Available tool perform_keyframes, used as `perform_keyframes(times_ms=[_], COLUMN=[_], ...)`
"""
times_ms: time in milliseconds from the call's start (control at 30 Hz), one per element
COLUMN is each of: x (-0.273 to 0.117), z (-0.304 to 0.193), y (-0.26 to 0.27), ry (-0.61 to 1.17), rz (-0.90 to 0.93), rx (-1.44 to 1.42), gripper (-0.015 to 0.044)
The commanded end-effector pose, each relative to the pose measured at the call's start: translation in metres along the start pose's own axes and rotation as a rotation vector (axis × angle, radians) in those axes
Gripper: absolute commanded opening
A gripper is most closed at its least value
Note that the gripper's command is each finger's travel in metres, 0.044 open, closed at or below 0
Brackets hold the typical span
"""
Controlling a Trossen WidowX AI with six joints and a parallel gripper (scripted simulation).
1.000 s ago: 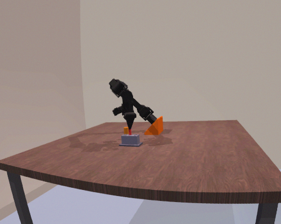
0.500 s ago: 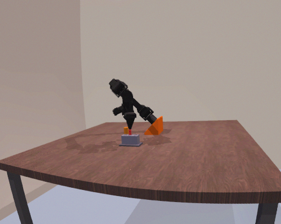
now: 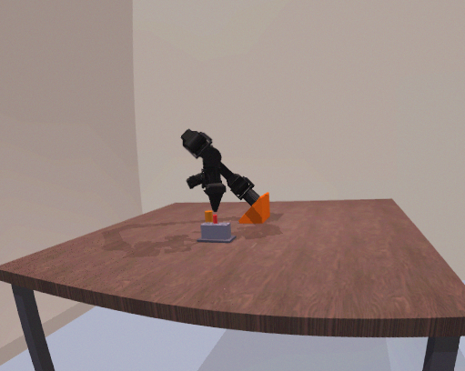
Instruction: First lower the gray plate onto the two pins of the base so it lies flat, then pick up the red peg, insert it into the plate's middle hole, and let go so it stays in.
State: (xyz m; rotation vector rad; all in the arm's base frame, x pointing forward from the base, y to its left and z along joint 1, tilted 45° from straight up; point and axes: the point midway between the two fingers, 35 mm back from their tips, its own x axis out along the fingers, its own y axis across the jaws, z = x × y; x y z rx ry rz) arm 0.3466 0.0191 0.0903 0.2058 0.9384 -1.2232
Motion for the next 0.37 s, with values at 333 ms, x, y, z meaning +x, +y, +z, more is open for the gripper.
perform_keyframes(times_ms=[333], x=[-0.0101], z=[0.0002], y=[-0.002], ry=[0.001], rz=[0.004], rx=[0.004], gripper=[0.015])
